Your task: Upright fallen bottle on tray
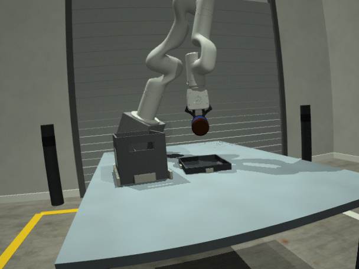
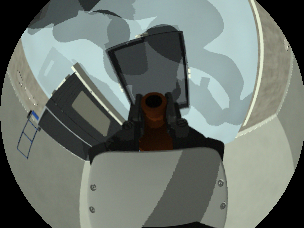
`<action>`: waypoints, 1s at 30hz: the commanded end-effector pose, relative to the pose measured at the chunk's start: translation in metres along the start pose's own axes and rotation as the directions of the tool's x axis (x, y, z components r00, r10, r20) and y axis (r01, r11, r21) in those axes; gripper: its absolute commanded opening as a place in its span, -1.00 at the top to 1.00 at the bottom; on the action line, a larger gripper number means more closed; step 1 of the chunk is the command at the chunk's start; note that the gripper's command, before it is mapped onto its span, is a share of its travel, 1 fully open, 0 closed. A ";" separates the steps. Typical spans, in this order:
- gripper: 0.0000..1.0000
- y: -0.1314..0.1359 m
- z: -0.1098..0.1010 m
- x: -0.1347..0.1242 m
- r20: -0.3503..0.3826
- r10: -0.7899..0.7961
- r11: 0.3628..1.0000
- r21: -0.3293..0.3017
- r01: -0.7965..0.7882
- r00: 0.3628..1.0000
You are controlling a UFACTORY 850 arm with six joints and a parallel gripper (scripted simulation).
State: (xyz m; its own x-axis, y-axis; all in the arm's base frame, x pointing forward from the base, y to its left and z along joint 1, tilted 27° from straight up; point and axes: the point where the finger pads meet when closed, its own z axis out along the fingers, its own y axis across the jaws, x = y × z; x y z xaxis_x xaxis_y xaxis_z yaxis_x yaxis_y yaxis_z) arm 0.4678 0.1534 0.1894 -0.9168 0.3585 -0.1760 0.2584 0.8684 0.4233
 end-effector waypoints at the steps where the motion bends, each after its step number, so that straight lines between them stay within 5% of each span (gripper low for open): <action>1: 1.00 0.000 0.000 -0.001 0.001 -0.002 1.000 -0.001 0.002 1.000; 30: 1.00 0.000 0.000 -0.001 0.001 -0.258 0.966 0.000 0.258 0.966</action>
State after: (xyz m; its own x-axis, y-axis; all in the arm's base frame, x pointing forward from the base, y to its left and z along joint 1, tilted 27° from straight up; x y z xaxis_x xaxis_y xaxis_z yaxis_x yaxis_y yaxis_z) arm 0.4678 0.1534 0.1895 -0.9531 0.1351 -0.2708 0.0278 0.9302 0.3660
